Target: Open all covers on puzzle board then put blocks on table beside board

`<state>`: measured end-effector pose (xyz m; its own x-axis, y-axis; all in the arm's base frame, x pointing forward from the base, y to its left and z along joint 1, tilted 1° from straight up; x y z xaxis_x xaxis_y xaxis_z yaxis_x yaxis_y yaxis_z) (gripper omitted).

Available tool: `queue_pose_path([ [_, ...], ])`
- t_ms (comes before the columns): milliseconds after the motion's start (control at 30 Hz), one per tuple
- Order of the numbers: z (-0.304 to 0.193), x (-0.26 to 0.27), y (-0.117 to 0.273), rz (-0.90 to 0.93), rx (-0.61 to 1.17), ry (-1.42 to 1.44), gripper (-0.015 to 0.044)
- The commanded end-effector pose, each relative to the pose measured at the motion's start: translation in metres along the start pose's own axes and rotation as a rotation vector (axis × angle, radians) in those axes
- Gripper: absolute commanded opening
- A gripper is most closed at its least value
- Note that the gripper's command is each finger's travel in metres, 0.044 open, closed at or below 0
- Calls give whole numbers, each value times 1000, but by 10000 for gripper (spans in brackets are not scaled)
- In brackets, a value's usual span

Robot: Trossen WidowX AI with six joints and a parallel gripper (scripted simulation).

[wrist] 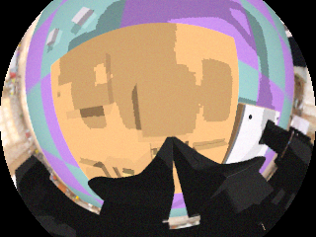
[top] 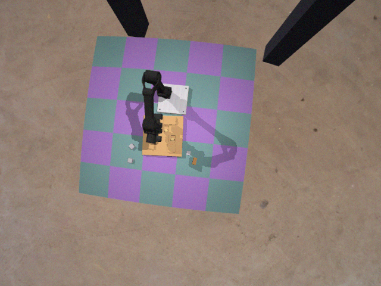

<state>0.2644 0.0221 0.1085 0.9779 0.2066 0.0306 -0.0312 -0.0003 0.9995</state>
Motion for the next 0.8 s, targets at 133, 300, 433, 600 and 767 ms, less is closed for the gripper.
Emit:
queue_pose_path([
  [133, 2, 1, 13, 10, -4, 3, 0],
  [300, 3, 1, 19, 10, -4, 3, 0],
  [433, 3, 1, 24, 10, -4, 3, 0],
  [600, 4, 0, 31, 10, -5, 3, 0],
  [767, 5, 0, 37, 10, -5, 3, 0],
])
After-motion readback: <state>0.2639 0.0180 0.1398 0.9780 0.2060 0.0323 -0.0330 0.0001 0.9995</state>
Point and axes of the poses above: the point midway between the two fingers, 35 mm back from their tips, its own y axis back along the fingers, its own x axis across the jaws, z = x × y, the point moved 5 cm from there along y, back along the fingers
